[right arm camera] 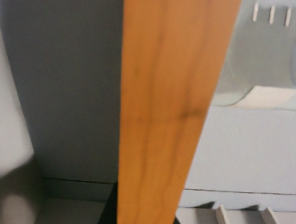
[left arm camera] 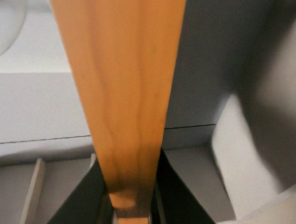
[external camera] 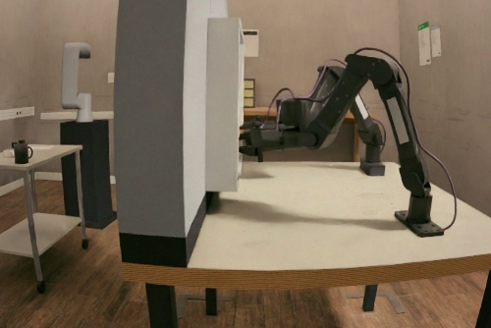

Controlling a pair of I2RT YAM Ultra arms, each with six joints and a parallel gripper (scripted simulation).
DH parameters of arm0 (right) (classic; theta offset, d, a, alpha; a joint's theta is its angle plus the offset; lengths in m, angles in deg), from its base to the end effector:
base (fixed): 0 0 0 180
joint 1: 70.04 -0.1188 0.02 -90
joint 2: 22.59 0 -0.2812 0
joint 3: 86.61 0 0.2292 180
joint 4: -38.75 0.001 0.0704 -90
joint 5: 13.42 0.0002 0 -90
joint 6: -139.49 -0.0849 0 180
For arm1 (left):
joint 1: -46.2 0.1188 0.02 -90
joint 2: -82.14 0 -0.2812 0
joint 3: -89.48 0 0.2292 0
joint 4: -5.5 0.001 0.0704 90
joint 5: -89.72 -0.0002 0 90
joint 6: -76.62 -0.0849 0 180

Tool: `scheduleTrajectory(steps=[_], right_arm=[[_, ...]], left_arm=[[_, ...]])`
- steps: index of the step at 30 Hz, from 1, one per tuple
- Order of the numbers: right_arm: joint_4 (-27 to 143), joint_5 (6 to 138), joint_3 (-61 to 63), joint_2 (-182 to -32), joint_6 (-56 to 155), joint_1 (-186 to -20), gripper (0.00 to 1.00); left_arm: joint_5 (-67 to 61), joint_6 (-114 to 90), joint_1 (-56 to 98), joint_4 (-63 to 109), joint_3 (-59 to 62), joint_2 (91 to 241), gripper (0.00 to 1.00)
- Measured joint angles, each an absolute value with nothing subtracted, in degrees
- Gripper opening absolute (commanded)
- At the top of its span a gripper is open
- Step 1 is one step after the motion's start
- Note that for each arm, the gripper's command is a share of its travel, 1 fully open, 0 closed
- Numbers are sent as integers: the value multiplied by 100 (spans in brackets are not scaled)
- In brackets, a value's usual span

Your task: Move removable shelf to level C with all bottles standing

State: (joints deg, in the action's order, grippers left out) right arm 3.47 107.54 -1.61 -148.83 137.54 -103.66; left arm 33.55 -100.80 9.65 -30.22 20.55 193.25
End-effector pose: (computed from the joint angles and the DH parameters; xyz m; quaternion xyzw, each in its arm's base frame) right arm 0.4408 0.2419 0.1794 -0.5381 0.5049 -0.4714 0.4830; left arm 0.3751 -0.2180 0.2112 0.5389 0.5063 0.4697 0.4824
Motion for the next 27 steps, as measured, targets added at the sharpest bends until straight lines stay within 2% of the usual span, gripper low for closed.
scheduleTrajectory(steps=[27], right_arm=[[710, 10745, -106, -14765, 13664, -10366, 0]], left_arm=[[3341, -10010, 965, -2616, 1983, 19176, 0]])
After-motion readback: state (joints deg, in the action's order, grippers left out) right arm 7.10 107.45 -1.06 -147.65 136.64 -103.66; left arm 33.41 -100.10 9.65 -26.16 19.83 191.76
